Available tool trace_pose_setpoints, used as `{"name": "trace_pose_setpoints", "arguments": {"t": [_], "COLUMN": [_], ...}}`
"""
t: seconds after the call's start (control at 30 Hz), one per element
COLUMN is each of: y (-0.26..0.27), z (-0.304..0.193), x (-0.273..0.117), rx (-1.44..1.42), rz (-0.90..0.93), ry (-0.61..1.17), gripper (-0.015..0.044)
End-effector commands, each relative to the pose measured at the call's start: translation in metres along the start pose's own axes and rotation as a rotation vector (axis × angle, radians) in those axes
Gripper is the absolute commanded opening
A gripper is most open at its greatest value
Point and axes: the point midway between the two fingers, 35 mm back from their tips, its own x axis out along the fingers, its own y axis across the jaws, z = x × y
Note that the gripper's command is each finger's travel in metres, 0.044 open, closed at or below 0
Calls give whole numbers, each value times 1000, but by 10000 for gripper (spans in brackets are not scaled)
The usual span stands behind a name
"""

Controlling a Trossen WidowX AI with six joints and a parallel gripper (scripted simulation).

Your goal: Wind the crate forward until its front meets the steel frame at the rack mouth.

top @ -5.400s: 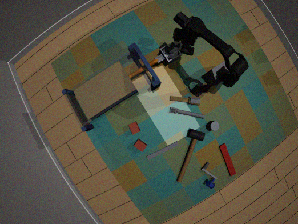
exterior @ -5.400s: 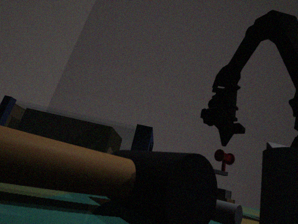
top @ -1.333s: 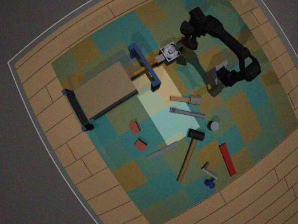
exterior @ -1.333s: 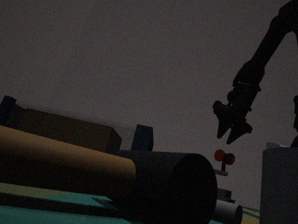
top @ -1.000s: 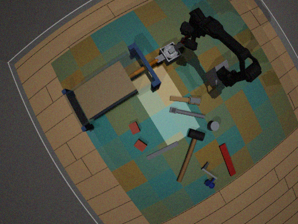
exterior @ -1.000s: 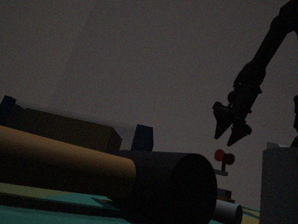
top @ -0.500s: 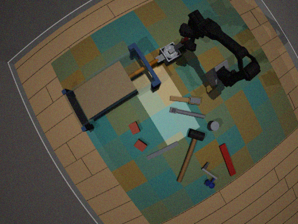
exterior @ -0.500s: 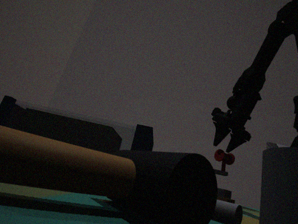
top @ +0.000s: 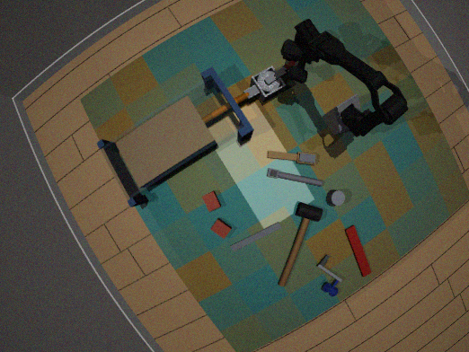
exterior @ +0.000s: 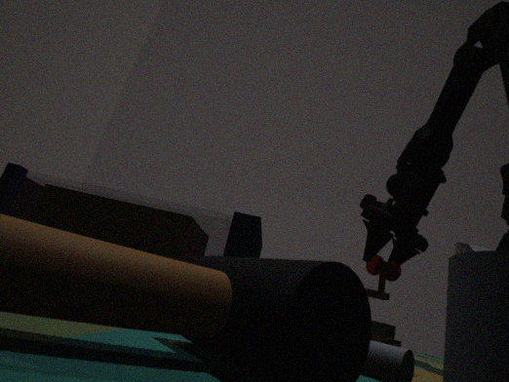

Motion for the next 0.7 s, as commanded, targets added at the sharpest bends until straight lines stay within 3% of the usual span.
{"name": "trace_pose_setpoints", "arguments": {"t": [0.0,0.4,0.67], "y": [2,3,2], "z": [-6,-12,-10], "x": [8,19,16], "rx": [8,9,1], "rz": [10,11,3], "ry": [6,6,4], "gripper": [440,440,230]}}
